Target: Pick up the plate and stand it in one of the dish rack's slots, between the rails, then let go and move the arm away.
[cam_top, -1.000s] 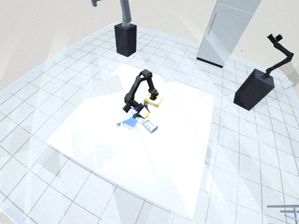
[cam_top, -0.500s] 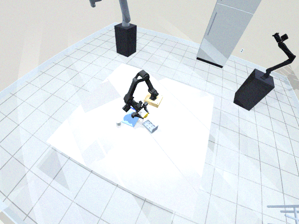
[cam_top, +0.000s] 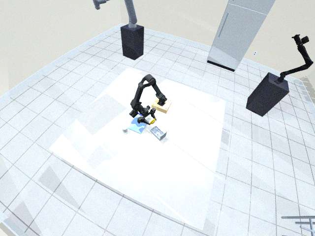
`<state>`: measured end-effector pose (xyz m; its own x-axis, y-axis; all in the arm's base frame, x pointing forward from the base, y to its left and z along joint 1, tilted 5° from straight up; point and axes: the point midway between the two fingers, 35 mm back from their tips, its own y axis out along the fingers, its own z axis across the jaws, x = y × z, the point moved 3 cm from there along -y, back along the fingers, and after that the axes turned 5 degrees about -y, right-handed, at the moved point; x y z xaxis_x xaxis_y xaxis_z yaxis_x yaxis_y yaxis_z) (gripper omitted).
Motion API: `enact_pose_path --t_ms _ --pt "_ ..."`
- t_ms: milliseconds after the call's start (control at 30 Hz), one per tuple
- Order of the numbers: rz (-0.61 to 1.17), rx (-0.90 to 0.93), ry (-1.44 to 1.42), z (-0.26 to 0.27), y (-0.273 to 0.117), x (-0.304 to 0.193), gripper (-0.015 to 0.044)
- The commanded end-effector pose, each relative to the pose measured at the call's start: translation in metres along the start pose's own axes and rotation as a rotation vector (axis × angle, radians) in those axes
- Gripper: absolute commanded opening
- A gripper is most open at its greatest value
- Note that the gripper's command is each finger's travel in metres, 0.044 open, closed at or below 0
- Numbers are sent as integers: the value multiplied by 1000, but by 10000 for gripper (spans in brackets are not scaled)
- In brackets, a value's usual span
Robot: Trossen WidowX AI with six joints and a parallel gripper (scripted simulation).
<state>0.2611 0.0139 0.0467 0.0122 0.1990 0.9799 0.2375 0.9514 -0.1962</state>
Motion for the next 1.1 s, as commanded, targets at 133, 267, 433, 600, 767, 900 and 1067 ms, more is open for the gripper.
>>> enact_pose_path --t_ms 133,267,433,600,767,900,1067 --pt "-5 -6 -6 0 5 -7 0" --pt "-3 -3 -3 1 13 -18 0" --pt "1 -2 -5 1 21 -25 0" --pt "2 -1 -10 1 27 -25 0" --pt "5 0 -10 1 30 -25 0" --pt "7 2 -11 1 36 -24 0" --pt "9 3 -12 1 42 -23 0"
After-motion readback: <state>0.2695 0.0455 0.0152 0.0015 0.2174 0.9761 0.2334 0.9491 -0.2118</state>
